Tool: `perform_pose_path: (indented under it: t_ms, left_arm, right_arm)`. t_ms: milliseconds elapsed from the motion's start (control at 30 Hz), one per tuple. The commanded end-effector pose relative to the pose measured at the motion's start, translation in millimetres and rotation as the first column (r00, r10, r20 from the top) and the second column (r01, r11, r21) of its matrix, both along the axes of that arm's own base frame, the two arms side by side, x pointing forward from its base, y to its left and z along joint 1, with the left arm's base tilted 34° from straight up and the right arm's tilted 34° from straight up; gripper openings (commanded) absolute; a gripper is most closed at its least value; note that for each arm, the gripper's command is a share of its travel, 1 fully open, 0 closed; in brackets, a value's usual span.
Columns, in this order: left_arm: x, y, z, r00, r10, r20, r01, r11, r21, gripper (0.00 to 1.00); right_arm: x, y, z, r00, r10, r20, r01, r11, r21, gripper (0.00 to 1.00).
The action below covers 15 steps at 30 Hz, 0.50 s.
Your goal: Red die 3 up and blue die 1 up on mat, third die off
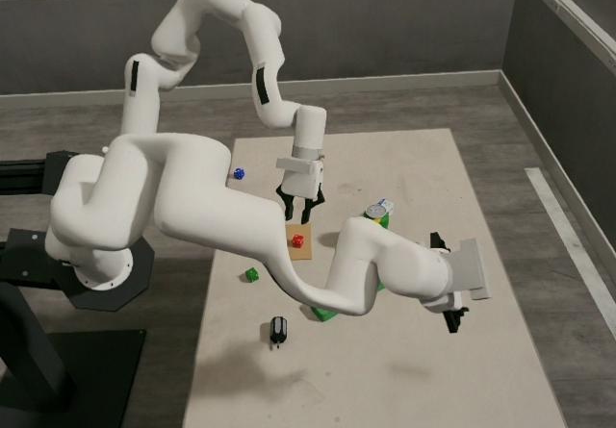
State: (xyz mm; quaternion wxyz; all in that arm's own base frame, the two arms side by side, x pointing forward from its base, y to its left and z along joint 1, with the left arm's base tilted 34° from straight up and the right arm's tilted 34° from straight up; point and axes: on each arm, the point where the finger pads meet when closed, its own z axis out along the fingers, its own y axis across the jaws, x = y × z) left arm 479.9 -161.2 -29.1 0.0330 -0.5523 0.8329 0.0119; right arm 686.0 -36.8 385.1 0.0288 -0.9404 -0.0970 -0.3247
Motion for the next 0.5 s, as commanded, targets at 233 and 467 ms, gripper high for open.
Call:
perform_pose_path:
  t_ms: [233, 467]
  left_arm:
    - [1.4, 0.6, 1.1, 0.999, -0.006, -0.044, 0.001, 0.995, -0.104, 0.43]
    - [1.9, 2.2, 0.9, 0.995, -0.016, -0.094, -0.005, 0.975, -0.222, 0.43]
  right_arm:
    - [0.2, 0.8, 3.1, 1.000, 0.001, 0.005, -0.001, 1.000, -0.001, 1.00]
    - [0.2, 0.8, 3.1, 1.000, 0.001, 0.005, -0.001, 1.000, -0.001, 1.00]
